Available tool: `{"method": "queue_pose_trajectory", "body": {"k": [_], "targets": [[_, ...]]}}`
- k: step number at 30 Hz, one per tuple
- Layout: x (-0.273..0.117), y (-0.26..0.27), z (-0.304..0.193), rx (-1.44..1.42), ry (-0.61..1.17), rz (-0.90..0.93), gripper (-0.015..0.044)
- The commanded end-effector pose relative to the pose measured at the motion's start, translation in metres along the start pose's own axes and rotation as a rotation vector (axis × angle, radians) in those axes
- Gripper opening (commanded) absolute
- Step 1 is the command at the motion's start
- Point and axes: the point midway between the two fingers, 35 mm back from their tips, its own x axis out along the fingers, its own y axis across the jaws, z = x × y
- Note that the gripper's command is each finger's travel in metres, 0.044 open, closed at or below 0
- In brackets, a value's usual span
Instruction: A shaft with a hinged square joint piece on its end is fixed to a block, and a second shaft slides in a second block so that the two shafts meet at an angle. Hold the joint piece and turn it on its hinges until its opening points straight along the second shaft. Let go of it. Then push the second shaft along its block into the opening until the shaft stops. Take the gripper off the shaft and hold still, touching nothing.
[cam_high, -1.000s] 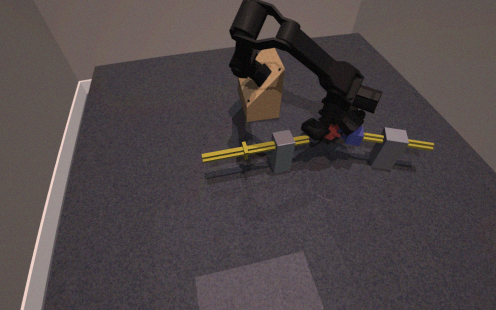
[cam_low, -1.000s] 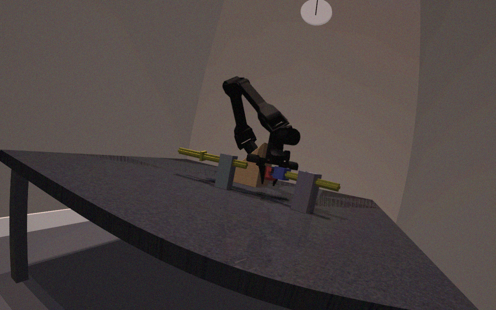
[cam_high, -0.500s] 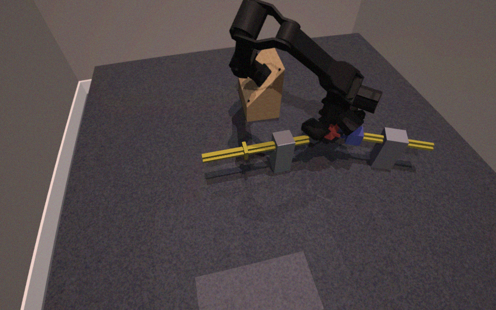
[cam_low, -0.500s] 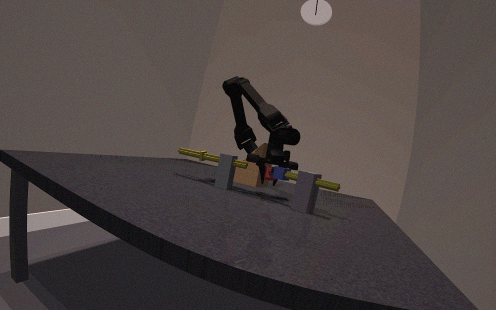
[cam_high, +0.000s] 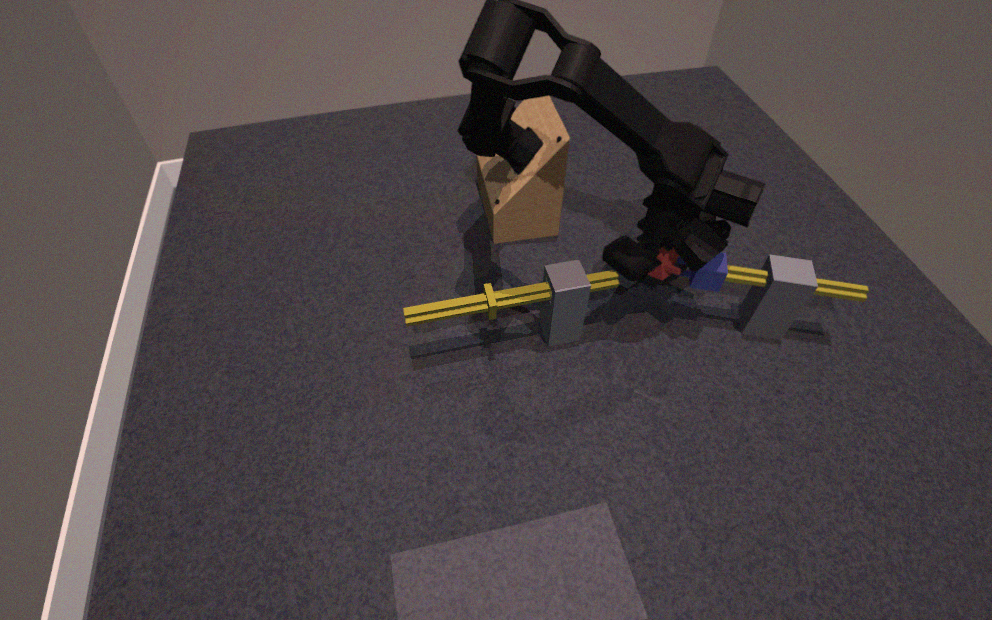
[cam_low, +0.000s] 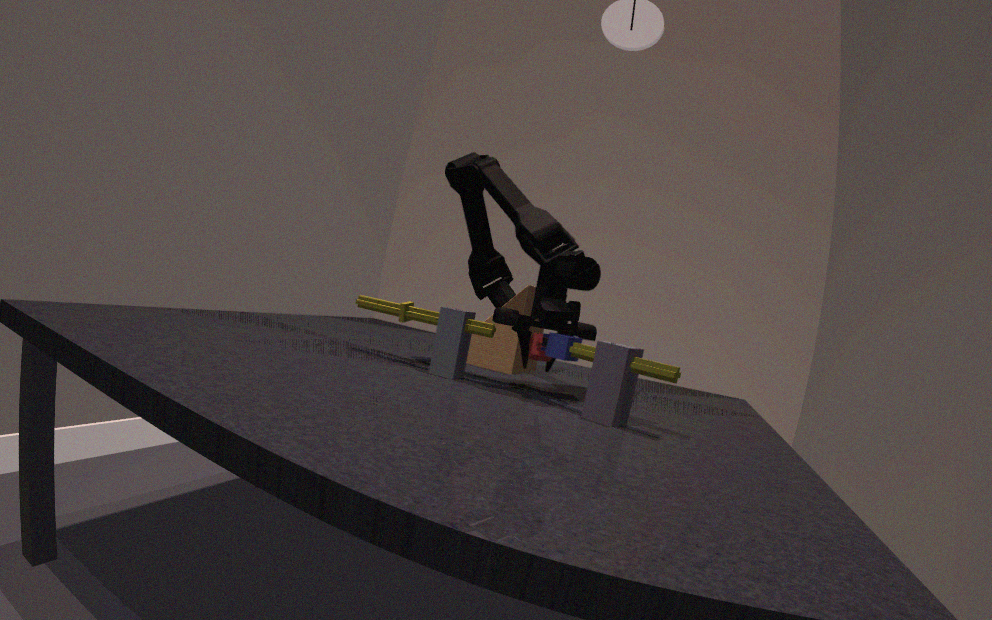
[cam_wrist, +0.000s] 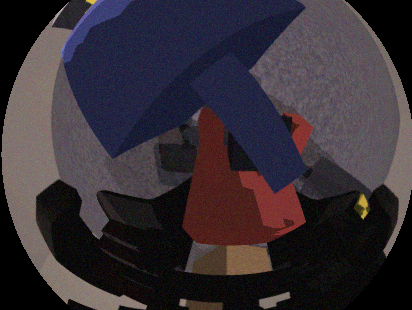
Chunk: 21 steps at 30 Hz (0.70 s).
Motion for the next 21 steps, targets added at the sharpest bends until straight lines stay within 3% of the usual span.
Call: {"method": "queue_pose_trajectory", "body": {"k": [1, 21], "targets": [[0.0, 0.0, 0.0, 0.0, 0.0, 0.0, 0.0016], [-0.004, -0.012, 0.0, -0.251, 0.08, -0.012, 0.0]]}}
